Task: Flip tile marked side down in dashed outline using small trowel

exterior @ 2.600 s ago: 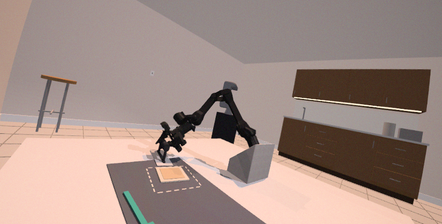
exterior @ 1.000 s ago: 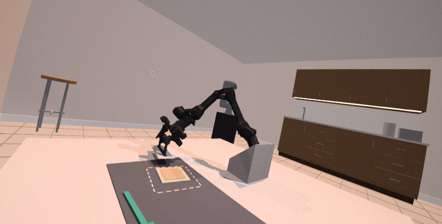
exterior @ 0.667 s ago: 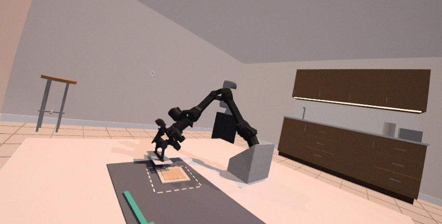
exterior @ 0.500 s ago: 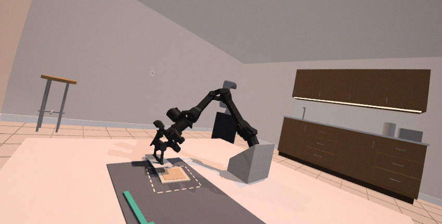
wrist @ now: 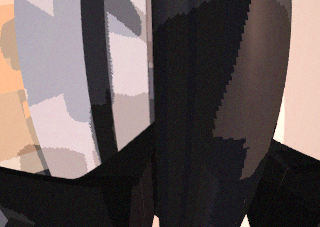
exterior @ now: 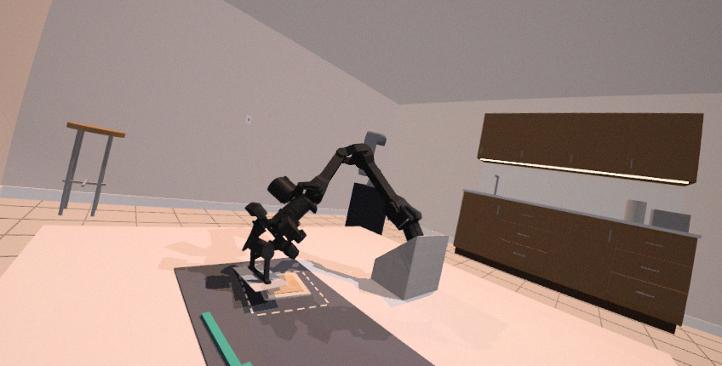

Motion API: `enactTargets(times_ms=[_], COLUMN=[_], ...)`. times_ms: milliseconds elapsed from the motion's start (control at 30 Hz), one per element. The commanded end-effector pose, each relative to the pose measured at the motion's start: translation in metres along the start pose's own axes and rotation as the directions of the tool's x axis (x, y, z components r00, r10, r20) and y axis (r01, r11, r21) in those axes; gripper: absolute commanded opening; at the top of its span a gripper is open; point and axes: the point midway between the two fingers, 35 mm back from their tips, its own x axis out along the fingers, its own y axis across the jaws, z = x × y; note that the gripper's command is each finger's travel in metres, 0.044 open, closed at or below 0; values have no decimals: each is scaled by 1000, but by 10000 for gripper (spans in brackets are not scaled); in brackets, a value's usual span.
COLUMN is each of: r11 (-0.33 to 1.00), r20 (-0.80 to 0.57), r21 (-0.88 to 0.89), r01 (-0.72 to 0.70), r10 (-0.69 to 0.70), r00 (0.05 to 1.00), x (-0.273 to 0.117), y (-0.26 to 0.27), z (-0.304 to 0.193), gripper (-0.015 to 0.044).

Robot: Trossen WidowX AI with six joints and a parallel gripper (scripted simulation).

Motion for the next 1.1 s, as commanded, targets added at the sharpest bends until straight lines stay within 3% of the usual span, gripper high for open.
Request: enactTargets(times_ms=[0, 1067], r11=[1000, 997], r20=[14, 17], r21=[6, 1], r01=[-2, -76], r10=[2, 76], r00=[1000, 997], x=[5, 18], y=[-4, 17], z=[24, 195], gripper=[0, 0])
